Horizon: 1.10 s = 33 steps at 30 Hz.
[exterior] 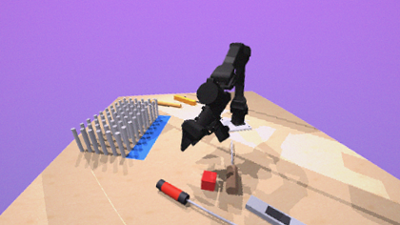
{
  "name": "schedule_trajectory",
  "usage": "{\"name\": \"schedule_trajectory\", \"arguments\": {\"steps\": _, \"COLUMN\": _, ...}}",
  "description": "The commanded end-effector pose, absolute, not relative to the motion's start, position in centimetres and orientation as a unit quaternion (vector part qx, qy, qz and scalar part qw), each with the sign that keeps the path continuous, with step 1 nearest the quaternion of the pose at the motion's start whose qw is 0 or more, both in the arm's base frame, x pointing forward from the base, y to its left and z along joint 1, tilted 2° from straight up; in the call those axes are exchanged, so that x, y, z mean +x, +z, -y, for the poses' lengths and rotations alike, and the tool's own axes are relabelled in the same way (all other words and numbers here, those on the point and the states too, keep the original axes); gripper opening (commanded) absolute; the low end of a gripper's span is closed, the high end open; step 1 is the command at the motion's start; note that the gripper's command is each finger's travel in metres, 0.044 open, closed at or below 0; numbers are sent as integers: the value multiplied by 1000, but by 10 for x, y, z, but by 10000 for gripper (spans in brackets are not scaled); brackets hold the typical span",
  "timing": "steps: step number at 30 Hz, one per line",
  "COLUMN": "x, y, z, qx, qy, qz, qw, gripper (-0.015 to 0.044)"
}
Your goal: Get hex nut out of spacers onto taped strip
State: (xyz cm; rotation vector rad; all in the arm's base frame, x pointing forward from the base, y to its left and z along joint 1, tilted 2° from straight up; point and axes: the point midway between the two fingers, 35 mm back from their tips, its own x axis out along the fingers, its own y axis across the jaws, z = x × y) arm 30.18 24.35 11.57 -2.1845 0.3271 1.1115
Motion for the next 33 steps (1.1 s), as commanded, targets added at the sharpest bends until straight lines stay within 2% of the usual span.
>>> {"name": "schedule_trajectory", "arguments": {"steps": 1, "x": 238, "y": 110, "z": -277, "qx": -861, "qy": 505, "qz": 30, "qw": -58, "gripper": 440}}
{"name": "schedule_trajectory", "arguments": {"steps": 13, "x": 159, "y": 116, "z": -293, "qx": -682, "qy": 492, "qz": 236, "qw": -487, "gripper": 440}}
{"name": "schedule_trajectory", "arguments": {"steps": 33, "x": 159, "y": 117, "z": -291, "qx": -676, "qy": 490, "qz": 240, "qw": -495, "gripper": 440}}
